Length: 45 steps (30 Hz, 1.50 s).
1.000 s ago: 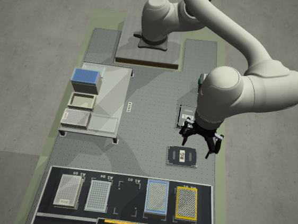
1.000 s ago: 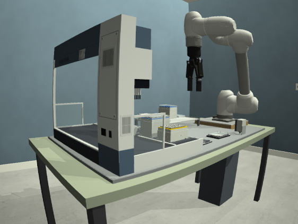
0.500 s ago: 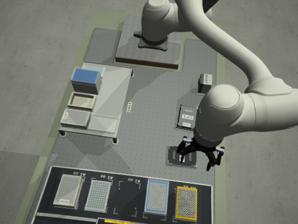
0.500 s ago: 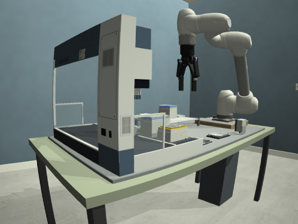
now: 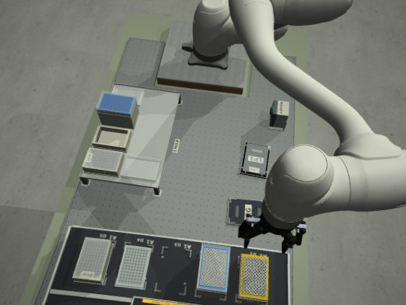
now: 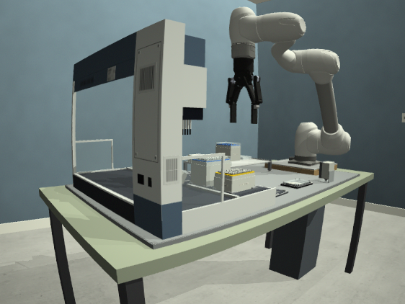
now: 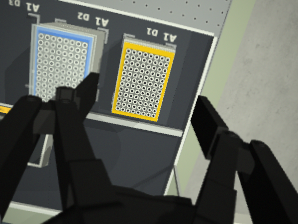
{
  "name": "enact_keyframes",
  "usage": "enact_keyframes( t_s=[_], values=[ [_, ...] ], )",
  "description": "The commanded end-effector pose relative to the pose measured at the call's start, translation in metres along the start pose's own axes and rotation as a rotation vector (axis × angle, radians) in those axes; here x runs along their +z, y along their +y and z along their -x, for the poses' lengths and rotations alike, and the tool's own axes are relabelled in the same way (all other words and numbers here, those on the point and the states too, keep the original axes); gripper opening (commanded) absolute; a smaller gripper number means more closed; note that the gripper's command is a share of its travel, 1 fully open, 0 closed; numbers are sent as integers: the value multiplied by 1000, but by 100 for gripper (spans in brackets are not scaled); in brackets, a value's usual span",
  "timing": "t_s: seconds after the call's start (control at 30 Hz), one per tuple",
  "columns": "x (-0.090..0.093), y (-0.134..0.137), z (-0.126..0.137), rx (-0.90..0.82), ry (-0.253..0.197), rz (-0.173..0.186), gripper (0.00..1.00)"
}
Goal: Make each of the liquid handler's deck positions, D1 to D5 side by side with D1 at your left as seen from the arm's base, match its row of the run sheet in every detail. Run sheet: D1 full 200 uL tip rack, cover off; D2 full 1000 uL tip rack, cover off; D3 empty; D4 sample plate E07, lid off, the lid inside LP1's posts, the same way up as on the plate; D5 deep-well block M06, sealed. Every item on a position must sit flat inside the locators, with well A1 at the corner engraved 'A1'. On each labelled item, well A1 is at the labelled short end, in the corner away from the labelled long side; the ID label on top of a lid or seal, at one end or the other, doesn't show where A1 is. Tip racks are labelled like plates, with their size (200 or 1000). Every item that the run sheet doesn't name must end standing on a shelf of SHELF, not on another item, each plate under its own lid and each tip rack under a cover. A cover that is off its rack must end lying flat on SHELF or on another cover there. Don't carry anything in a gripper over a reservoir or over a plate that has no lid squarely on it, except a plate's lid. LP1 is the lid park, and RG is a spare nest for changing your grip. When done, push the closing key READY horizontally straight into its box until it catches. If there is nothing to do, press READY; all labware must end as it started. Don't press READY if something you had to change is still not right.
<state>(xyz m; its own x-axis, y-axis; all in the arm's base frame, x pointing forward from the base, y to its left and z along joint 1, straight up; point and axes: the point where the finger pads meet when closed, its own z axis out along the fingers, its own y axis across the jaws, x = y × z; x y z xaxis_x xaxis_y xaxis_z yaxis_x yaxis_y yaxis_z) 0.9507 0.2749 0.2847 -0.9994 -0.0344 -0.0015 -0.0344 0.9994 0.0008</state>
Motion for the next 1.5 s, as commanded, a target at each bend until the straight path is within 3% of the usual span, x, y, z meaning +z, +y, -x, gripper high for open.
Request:
enact_keyframes(
  t_s=[0.0,0.13,0.53,1.47],
  values=[
    [-2,0,17,0,0,0,66],
    [-2,0,37,-1,0,0,66],
    [-2,0,37,0,0,1,66],
    [38,0,37,0,0,0,66]
  ],
)
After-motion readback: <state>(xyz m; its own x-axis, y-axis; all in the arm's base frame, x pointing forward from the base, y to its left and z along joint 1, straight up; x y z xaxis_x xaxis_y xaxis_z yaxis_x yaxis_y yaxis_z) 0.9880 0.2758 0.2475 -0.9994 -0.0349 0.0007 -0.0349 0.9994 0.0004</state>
